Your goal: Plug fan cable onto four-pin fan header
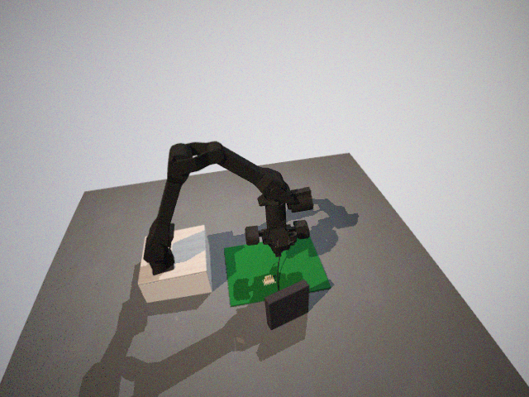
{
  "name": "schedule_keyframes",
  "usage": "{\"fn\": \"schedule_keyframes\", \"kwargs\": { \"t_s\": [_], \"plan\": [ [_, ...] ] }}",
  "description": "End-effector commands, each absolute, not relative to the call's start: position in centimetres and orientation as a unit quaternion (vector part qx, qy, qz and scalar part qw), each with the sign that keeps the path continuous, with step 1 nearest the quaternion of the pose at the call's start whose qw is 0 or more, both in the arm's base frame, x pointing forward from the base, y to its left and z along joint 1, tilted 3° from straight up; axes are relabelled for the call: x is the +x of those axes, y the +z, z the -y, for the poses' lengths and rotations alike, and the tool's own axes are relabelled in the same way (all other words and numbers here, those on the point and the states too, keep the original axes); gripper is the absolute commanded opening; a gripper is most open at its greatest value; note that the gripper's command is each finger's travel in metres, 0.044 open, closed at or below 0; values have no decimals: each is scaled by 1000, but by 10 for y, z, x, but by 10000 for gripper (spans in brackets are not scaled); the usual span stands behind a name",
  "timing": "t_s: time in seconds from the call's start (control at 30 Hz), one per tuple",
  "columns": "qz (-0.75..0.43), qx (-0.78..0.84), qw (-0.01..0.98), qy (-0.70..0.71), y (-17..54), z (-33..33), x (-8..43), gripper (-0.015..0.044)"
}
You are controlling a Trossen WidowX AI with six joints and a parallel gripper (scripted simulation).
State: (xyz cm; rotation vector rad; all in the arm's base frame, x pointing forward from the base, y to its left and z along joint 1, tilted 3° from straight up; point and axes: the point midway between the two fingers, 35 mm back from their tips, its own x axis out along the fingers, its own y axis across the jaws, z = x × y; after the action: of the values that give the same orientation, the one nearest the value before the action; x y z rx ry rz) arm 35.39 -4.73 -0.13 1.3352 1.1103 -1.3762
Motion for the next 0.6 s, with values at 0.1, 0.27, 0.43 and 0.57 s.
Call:
{"fn": "schedule_keyframes", "kwargs": {
  "t_s": [0.1, 0.27, 0.43, 0.57],
  "plan": [
    [-514, 481, 508, -496, -2, 56, 346, 0],
    [-555, 435, 548, -450, -2, 61, 342, 0],
    [-592, 385, 584, -400, -2, 67, 337, 0],
    [-619, 343, 609, -358, -2, 71, 334, 0]
  ]
}}
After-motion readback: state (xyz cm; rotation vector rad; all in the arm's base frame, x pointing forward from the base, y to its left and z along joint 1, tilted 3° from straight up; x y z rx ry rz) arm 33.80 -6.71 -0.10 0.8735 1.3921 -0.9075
